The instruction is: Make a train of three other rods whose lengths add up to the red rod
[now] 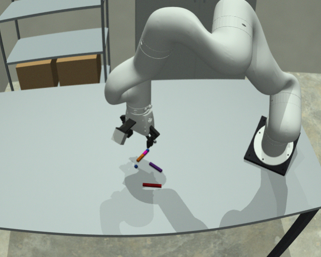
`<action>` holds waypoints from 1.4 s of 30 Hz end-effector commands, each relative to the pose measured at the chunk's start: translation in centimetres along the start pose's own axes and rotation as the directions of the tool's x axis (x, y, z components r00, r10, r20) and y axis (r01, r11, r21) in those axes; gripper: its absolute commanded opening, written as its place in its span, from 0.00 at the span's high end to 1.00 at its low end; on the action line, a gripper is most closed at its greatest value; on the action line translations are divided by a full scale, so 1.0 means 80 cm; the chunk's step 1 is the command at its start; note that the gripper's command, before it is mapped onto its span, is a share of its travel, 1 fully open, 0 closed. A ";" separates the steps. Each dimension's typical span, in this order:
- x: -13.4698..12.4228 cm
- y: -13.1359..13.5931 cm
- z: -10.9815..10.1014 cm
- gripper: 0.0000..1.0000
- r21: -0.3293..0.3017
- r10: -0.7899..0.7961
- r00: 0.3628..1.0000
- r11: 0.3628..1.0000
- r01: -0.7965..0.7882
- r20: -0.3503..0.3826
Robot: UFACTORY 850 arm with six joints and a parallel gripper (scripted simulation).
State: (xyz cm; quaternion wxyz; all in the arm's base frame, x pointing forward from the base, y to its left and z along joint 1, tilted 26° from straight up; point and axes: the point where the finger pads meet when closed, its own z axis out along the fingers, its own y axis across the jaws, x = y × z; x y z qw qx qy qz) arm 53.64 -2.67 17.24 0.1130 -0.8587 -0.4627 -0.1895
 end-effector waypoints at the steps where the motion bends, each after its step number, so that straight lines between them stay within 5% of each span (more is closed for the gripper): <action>1: 0.001 0.001 -0.001 0.00 -0.002 0.000 1.000 1.000 0.000 -0.001; 13: 0.000 0.001 -0.012 0.00 -0.002 0.000 1.000 1.000 0.000 -0.001; 32: 0.000 0.001 -0.105 0.00 -0.002 0.000 1.000 1.000 0.000 -0.001; 42: 0.000 0.001 -0.110 0.00 -0.002 0.000 1.000 1.000 0.000 -0.001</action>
